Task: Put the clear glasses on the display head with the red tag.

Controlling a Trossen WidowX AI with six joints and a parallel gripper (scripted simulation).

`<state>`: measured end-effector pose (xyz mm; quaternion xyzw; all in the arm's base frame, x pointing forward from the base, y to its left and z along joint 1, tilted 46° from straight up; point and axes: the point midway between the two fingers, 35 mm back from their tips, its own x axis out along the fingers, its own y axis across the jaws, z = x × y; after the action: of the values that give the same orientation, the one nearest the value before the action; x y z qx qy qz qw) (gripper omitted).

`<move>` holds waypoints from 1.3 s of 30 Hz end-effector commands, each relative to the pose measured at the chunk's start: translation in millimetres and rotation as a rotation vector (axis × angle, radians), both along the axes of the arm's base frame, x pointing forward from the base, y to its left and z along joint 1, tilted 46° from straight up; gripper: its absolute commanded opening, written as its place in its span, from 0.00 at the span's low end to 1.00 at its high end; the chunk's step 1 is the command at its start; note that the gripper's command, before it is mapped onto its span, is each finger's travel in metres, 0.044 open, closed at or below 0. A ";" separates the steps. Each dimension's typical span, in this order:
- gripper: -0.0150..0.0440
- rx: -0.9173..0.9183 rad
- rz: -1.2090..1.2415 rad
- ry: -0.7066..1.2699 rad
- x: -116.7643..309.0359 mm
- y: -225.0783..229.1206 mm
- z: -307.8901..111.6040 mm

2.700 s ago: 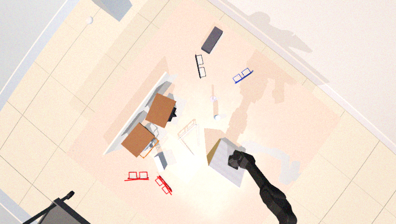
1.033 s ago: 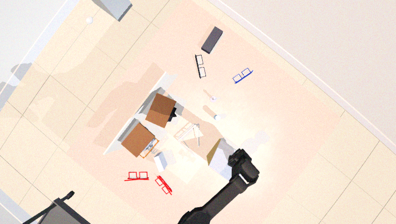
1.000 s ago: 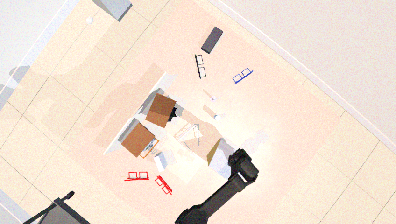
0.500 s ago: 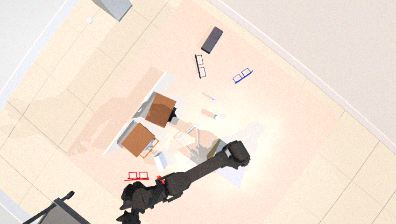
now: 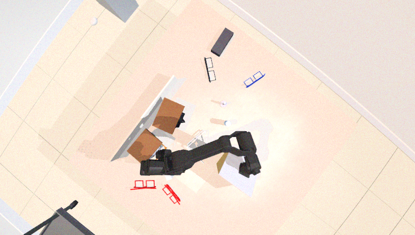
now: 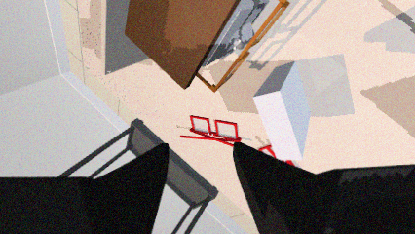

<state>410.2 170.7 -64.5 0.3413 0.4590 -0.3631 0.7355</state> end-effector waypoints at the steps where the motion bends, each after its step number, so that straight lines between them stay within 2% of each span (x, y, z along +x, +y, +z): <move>1: 0.59 -0.107 -0.294 0.024 -20.1 -63.4 -2.7; 7: 0.59 -0.304 -0.708 0.004 -60.9 -150.9 5.6; 11: 0.59 -0.424 -0.900 -0.033 -92.4 -184.7 9.9; 18: 0.59 -0.430 -0.909 -0.036 -93.9 -186.3 10.3; 21: 0.46 -0.430 -0.909 -0.036 -93.9 -186.3 10.3; 39: 0.46 -0.429 -0.908 -0.036 -93.3 -196.4 0.5</move>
<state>318.1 -20.7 -59.6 0.3579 0.1657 -0.7258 0.5636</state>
